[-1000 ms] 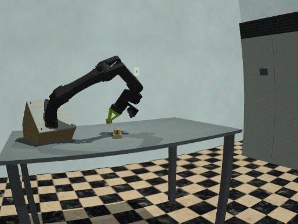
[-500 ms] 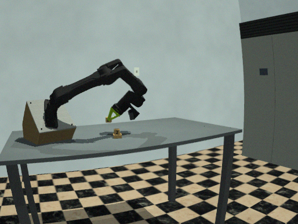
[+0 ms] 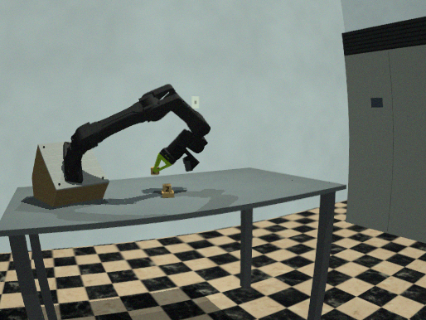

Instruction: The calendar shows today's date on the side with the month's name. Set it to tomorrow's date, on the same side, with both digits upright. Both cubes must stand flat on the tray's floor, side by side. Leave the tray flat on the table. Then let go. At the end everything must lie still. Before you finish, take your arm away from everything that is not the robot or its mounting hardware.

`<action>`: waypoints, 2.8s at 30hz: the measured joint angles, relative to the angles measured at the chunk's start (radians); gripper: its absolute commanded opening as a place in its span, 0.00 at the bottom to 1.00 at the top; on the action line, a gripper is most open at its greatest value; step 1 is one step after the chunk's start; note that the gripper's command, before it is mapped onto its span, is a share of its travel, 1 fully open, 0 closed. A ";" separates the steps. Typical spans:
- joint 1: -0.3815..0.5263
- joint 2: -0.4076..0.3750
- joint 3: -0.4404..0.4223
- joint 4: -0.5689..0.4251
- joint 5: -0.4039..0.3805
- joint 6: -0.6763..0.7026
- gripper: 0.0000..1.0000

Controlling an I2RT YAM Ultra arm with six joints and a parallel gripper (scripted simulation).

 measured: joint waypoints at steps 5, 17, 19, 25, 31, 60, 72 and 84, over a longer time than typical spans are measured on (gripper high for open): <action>0.000 0.000 0.000 0.000 0.000 -0.002 0.26; -0.024 0.036 0.000 0.030 0.009 -0.019 0.26; -0.026 0.044 -0.001 0.035 0.009 -0.022 0.26; -0.034 0.048 0.000 0.049 0.013 -0.034 0.26; -0.055 0.068 0.000 0.068 0.021 -0.047 0.26; -0.078 0.109 0.015 0.097 0.032 -0.079 0.26; -0.079 0.109 0.015 0.097 0.032 -0.080 0.26; -0.079 0.109 0.015 0.097 0.032 -0.080 0.26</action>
